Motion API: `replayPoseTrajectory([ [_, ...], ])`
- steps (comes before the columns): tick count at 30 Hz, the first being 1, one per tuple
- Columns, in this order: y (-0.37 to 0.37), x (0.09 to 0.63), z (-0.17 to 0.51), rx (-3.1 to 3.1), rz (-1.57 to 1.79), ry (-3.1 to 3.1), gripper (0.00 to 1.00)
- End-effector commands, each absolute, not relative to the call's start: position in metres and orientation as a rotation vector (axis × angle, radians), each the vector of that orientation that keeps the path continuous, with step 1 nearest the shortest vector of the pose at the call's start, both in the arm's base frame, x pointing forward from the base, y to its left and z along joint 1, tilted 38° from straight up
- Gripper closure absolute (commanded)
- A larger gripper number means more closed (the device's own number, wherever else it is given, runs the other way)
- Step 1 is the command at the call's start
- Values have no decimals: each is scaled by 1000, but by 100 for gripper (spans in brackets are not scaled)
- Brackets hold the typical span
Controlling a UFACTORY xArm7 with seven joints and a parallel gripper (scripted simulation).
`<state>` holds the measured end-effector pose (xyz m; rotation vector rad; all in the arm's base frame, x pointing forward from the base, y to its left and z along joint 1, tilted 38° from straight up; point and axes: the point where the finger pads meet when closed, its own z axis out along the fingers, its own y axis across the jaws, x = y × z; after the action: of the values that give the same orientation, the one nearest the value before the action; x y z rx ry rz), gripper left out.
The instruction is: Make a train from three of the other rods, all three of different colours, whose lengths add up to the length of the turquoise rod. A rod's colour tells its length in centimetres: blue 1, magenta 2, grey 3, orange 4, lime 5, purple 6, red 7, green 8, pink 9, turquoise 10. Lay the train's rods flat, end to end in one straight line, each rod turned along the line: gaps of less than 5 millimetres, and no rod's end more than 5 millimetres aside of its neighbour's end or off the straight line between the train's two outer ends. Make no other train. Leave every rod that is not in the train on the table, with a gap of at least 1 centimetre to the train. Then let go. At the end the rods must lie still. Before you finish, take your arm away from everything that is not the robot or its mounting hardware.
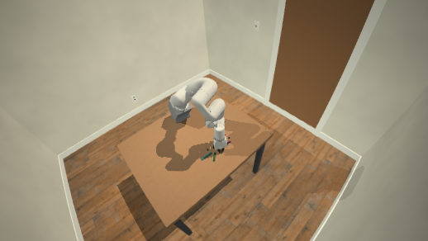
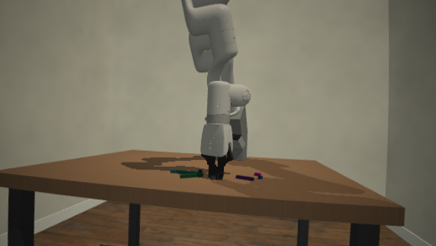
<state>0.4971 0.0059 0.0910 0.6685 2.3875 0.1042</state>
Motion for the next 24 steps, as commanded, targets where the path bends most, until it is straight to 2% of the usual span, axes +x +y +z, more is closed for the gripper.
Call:
replayPoseTrajectory([
  [1,6,497,92,667,105,2386,76],
  [18,6,497,92,667,105,2386,76],
  [19,6,497,92,667,105,2386,96],
  [24,6,497,92,667,105,2386,96],
])
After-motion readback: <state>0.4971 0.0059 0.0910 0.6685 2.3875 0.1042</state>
